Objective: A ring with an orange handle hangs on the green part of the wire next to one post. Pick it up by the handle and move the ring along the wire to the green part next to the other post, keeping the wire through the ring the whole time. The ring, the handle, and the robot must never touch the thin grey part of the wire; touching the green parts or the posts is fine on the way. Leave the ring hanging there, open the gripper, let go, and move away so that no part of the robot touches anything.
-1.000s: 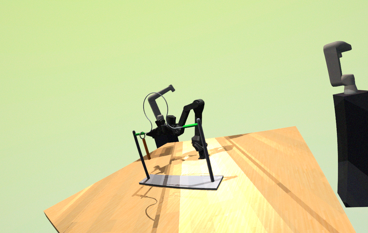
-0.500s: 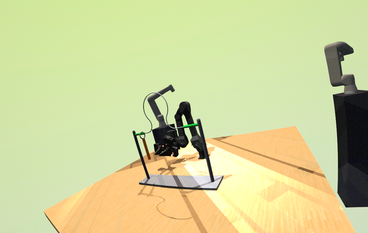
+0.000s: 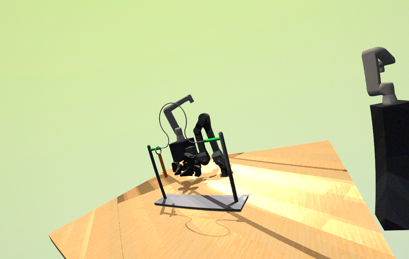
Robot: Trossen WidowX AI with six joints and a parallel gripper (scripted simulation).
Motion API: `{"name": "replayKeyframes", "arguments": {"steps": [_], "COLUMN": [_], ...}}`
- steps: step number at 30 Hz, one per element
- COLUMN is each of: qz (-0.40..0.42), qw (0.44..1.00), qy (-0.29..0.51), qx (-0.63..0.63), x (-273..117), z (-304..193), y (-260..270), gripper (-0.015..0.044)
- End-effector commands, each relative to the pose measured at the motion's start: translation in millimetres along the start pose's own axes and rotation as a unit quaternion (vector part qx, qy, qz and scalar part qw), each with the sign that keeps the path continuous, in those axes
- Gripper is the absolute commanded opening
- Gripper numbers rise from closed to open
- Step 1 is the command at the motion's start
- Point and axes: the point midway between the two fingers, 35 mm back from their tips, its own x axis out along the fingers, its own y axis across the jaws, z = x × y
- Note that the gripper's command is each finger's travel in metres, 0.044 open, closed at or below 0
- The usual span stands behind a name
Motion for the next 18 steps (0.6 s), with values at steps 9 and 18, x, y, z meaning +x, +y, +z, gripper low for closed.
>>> {"name": "replayKeyframes", "arguments": {"steps": [9, 18], "qz": [0.002, 0.002], "qw": [0.994, 0.994], "qy": [-0.015, -0.015], "qx": [0.104, 0.105], "x": [41.9, 45.9], "z": [45.0, 46.0], "y": [-3.0, -3.5], "gripper": [0.016, 0.016]}}
